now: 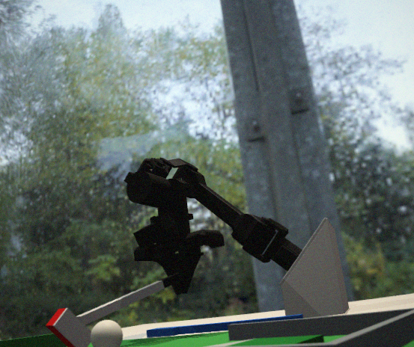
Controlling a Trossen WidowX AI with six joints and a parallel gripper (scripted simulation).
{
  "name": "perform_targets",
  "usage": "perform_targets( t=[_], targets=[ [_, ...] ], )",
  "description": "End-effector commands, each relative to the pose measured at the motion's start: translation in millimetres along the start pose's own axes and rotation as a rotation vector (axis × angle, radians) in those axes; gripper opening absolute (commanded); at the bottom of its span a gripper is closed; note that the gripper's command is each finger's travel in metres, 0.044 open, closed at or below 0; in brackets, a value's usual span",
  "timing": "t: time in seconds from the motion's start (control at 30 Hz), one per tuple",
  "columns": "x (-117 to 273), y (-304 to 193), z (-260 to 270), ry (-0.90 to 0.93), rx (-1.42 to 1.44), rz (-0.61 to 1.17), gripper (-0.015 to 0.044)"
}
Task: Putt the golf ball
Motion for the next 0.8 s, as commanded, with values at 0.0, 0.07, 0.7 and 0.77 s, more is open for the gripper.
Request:
perform_targets(
  t=[0.0, 0.07, 0.7, 0.77],
  targets=[
    [0.1, 2.6, -12.4, 0.0, -0.008, -0.01, 0.0],
    [0.1, 2.6, -12.4, 0.0, -0.008, -0.01, 0.0],
    [-0.4, -14.5, 125.2, 0.006, -0.009, -0.007, 0.0],
    [2.3, -14.3, 125.5, 0.007, -0.009, -0.007, 0.0]
  ],
)
Point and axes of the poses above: the point midway between the two fingers, 35 mm back from their tips, its own x axis back along the fingers, its own z axis across the jaws, y = z × x, the point moved 3 cm from there along x, back along the fingers, and after that the axes turned 7 degrees about -x, right-handed, at the moved point
